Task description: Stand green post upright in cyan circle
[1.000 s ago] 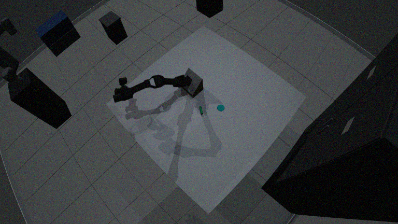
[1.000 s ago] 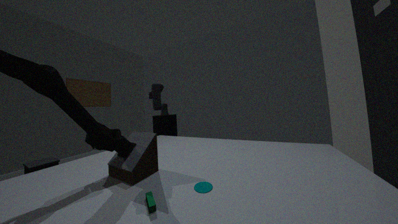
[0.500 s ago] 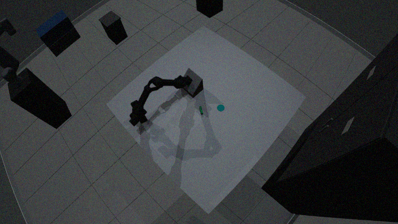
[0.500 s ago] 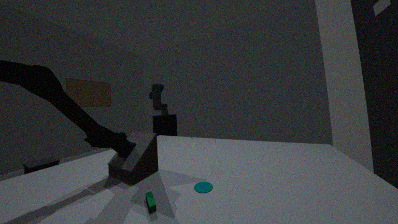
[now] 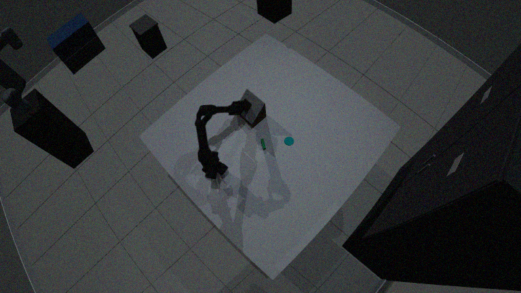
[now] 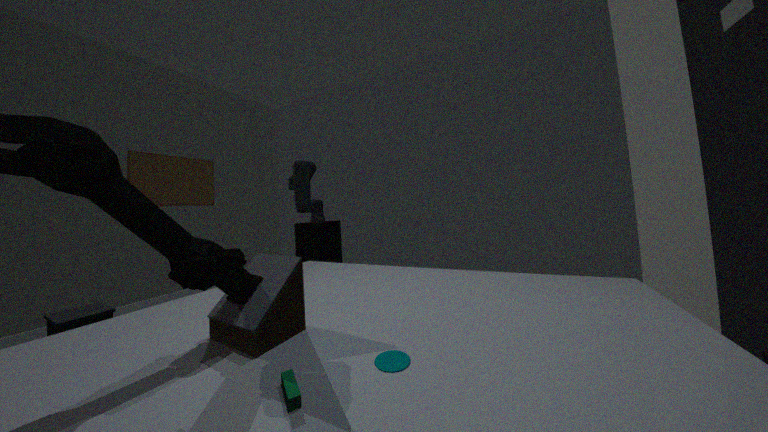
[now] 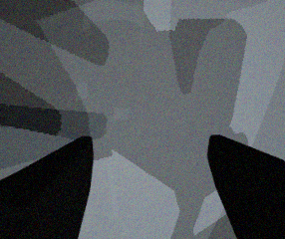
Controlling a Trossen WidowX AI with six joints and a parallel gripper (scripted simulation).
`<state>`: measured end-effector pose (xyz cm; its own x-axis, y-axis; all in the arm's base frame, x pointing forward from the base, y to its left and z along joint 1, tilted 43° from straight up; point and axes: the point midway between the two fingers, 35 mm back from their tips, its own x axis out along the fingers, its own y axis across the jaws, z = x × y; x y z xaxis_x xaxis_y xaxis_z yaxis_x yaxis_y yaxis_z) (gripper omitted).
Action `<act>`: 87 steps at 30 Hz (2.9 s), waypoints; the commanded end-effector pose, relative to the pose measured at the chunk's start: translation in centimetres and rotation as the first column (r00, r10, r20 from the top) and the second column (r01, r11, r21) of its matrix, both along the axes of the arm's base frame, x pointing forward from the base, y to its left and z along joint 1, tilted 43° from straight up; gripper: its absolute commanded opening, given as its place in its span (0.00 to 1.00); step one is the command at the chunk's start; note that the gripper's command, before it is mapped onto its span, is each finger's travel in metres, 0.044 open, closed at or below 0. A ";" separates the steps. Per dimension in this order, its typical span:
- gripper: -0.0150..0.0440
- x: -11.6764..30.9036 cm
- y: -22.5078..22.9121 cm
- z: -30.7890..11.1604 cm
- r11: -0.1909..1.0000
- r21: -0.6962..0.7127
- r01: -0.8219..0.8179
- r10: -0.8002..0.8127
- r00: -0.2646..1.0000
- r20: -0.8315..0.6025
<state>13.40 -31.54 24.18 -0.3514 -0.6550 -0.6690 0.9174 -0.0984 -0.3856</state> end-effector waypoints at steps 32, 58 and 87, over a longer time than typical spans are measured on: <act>0.65 12.5 29.9 -13.0 0.635 0.266 -0.725 0.772 0.604 -0.195; 0.29 12.9 22.0 -21.4 0.637 0.261 -0.726 0.771 0.605 -0.199; 0.29 14.4 24.1 -19.9 0.590 0.243 -0.770 0.807 0.565 -0.170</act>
